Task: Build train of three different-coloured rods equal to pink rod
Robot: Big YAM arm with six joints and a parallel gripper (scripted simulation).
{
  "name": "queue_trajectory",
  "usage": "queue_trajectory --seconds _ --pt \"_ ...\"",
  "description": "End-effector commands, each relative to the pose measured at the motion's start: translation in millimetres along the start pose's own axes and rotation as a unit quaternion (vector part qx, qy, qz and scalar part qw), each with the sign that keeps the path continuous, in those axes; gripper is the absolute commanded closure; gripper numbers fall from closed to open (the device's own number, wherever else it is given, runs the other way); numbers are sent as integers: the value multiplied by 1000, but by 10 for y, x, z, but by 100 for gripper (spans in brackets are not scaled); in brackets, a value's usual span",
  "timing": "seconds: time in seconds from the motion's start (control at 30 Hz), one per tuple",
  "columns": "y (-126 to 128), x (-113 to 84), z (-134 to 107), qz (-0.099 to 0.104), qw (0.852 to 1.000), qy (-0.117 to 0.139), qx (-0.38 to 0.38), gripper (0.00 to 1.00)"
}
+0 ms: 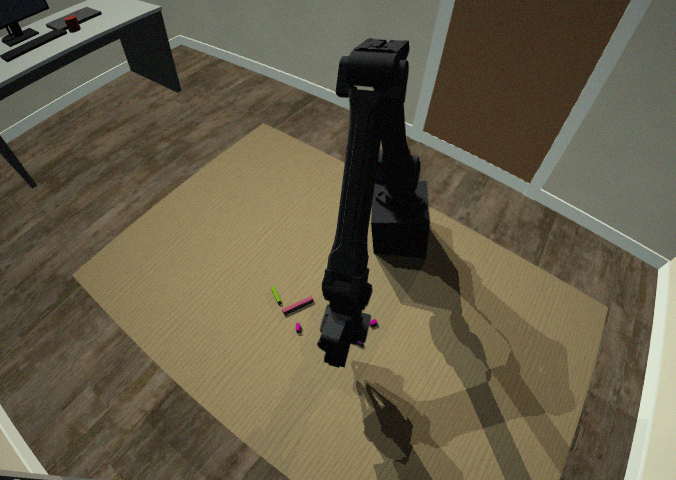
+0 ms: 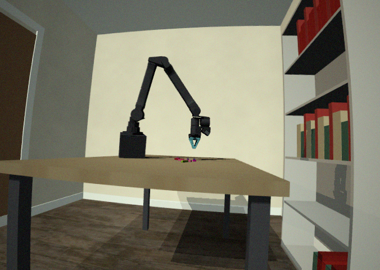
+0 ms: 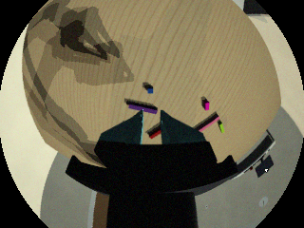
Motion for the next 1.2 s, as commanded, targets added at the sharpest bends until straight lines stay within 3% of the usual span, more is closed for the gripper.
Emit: queue_trajectory --seconds 0.0,0.13,0.2,0.23,0.37,1.0,1.17 --pt "-43 -345 259 -11 999 -33 4 77" --pt "-22 -372 208 -9 1000 -28 3 77" --pt "25 -215 149 -3 1000 -10 0 77" --pt "21 -215 159 -4 1000 -12 0 0" --pt "-10 -332 192 -8 1000 -26 1 0" --pt "19 -297 134 -7 1000 -23 6 0" --pt "200 -230 -38 -5 995 -25 93 0"
Point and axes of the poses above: the point where the finger pads meet when closed, its own x axis out along the fingers, its own y axis across the jaws, z = x × y, the point moved 3 cm from there along -x, back along the fingers, and after that the axes turned 13 degrees about -x, right-handed, at the moved point
